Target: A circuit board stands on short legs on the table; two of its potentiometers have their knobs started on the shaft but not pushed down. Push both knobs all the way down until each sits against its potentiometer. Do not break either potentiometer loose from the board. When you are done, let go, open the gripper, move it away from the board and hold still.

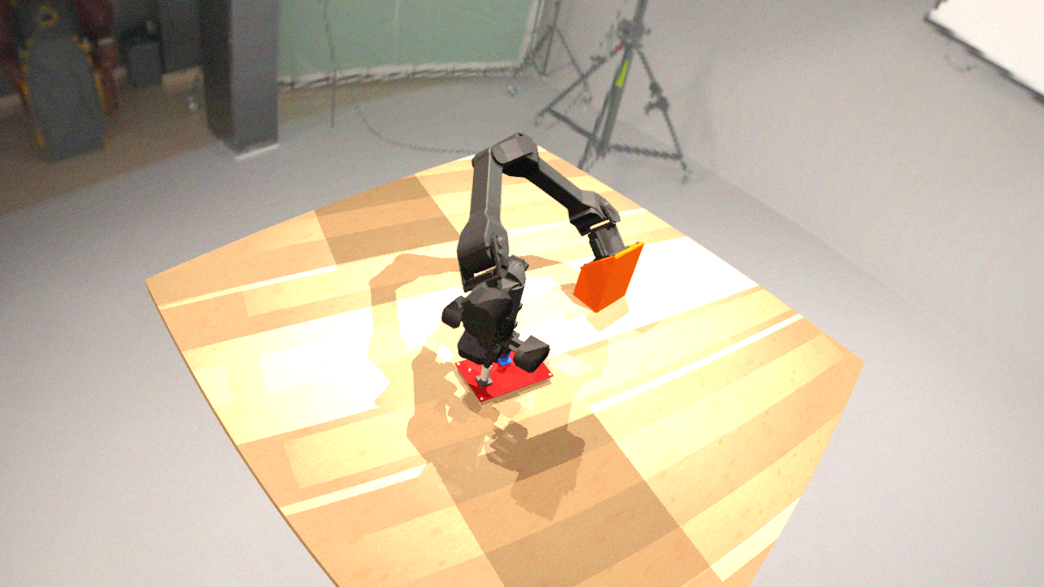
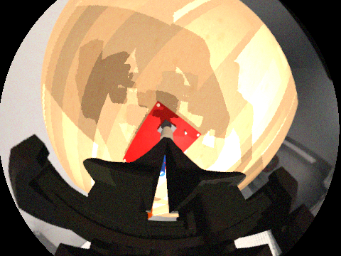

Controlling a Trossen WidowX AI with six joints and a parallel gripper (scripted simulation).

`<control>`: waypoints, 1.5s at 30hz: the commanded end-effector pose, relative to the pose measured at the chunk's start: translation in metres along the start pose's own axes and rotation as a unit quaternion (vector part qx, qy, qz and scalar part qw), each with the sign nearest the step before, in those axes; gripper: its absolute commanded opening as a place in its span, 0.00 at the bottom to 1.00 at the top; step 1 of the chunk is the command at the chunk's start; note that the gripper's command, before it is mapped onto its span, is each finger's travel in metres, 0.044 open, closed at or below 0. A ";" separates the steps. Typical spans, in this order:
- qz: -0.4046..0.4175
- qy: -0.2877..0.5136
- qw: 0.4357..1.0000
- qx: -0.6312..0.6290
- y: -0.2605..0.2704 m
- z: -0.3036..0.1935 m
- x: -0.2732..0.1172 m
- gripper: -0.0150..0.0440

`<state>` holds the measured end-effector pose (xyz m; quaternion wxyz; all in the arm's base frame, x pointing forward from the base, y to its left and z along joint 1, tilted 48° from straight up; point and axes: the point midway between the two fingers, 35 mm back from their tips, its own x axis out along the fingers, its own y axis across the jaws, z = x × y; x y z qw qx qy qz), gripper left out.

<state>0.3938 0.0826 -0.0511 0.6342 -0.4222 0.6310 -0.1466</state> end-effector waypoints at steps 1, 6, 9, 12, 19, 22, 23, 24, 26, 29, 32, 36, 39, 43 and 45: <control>0.001 0.012 1.000 0.015 -0.003 0.001 0.021 0.25; 0.001 0.012 1.000 0.015 -0.003 0.001 0.021 0.25; 0.001 0.012 1.000 0.015 -0.003 0.001 0.022 0.25; 0.001 0.012 1.000 0.015 -0.003 0.001 0.021 0.25; 0.002 0.012 1.000 0.015 -0.003 0.002 0.011 0.25; 0.002 0.012 1.000 0.015 -0.003 0.002 0.007 0.25; 0.002 0.012 1.000 0.015 -0.003 0.002 0.005 0.25; 0.002 0.012 1.000 0.015 -0.003 0.002 0.003 0.25; 0.002 0.012 1.000 0.015 -0.003 0.002 0.000 0.25; 0.002 0.012 1.000 0.015 -0.003 0.002 -0.005 0.25; 0.002 0.012 1.000 0.015 -0.003 0.002 -0.009 0.25; 0.002 0.012 1.000 0.015 -0.003 0.002 -0.016 0.25; 0.002 0.012 1.000 0.015 -0.003 0.002 -0.020 0.25; 0.000 0.014 1.000 0.013 -0.004 0.001 -0.014 0.39; 0.000 0.014 1.000 0.013 -0.004 0.001 -0.014 0.48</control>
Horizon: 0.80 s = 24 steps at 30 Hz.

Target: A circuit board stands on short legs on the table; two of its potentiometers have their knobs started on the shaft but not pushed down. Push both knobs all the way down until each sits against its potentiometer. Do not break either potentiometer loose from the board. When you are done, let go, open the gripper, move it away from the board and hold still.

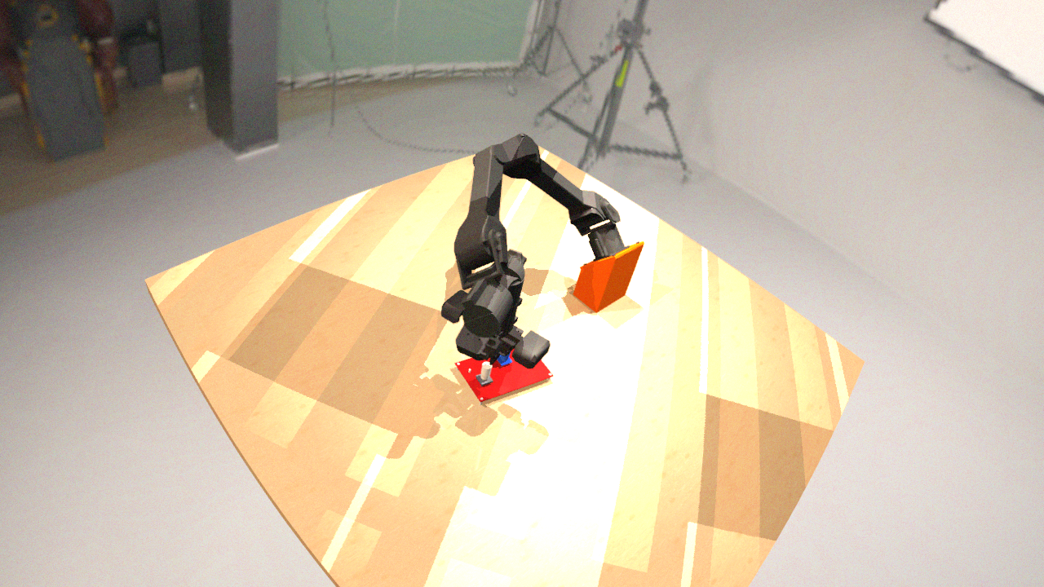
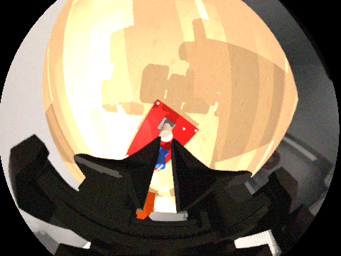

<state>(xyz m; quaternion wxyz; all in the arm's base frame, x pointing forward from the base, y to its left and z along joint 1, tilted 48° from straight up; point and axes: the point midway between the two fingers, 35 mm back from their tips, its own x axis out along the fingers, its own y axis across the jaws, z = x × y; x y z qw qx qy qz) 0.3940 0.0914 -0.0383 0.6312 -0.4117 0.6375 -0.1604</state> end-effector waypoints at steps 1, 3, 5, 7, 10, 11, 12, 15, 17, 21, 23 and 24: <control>0.000 0.001 1.000 -0.001 0.000 0.000 0.001 0.52; 0.000 0.001 1.000 -0.001 0.000 0.000 0.001 0.61; 0.001 0.000 1.000 -0.001 0.002 -0.006 -0.002 0.70; 0.003 -0.001 1.000 -0.001 0.007 -0.024 -0.010 0.79; 0.005 -0.001 1.000 -0.002 0.015 -0.055 -0.021 0.92; 0.005 -0.001 1.000 -0.002 0.017 -0.066 -0.023 0.97; 0.006 -0.001 1.000 -0.002 0.019 -0.077 -0.026 1.00; 0.006 -0.001 1.000 -0.002 0.024 -0.112 -0.031 1.00; 0.006 0.000 1.000 -0.002 0.026 -0.136 -0.032 1.00; 0.004 0.001 1.000 -0.002 0.027 -0.182 -0.030 1.00; 0.003 0.001 1.000 -0.002 0.027 -0.190 -0.029 1.00; 0.003 0.001 1.000 -0.002 0.027 -0.190 -0.029 1.00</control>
